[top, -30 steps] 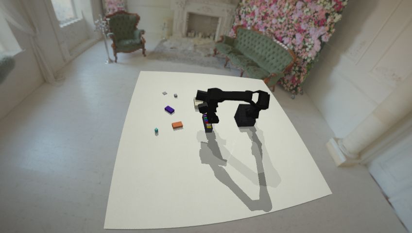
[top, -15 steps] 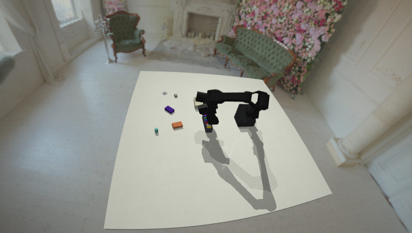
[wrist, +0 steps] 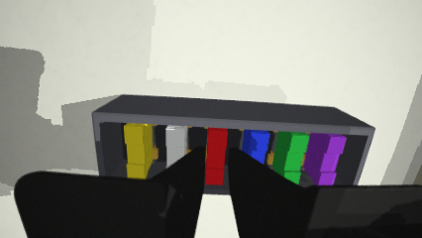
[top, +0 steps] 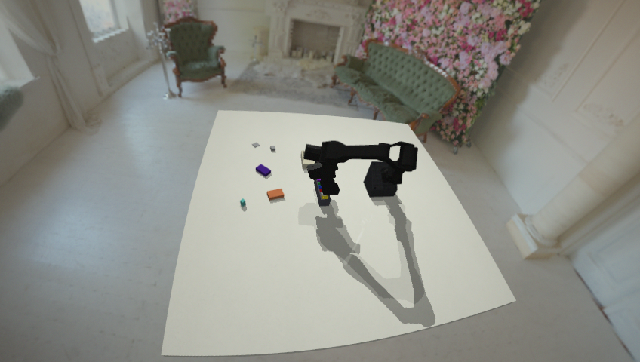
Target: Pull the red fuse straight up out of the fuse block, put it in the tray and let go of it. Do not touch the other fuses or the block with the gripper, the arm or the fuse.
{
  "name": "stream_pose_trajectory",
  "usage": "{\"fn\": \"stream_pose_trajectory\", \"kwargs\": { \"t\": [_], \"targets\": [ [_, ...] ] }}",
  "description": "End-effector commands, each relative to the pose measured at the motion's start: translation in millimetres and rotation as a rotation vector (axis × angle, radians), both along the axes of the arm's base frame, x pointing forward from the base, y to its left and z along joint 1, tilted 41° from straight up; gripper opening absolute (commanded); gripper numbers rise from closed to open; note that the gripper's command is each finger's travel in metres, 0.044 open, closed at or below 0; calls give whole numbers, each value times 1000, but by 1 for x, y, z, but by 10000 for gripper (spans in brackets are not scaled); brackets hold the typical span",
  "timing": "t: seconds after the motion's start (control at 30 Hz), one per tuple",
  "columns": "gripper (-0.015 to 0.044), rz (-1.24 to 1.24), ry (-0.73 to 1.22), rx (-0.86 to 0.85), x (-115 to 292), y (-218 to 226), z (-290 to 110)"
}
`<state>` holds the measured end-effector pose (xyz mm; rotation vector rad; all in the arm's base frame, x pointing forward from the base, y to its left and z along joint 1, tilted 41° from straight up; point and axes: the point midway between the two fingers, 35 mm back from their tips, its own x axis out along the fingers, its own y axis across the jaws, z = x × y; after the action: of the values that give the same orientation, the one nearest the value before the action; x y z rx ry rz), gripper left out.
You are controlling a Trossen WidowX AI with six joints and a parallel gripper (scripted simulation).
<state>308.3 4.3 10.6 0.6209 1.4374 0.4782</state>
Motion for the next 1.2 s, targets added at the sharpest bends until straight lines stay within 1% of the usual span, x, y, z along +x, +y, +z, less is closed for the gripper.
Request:
{"fn": "stream_pose_trajectory", "kwargs": {
  "t": [0.0, 0.17, 1.17],
  "targets": [
    [34, 0, -1, 0, 0, 0, 0],
    [1, 0, -1, 0, 0, 0, 0],
    [0, -2, 0, 1, 0, -9, 10]
  ]
}}
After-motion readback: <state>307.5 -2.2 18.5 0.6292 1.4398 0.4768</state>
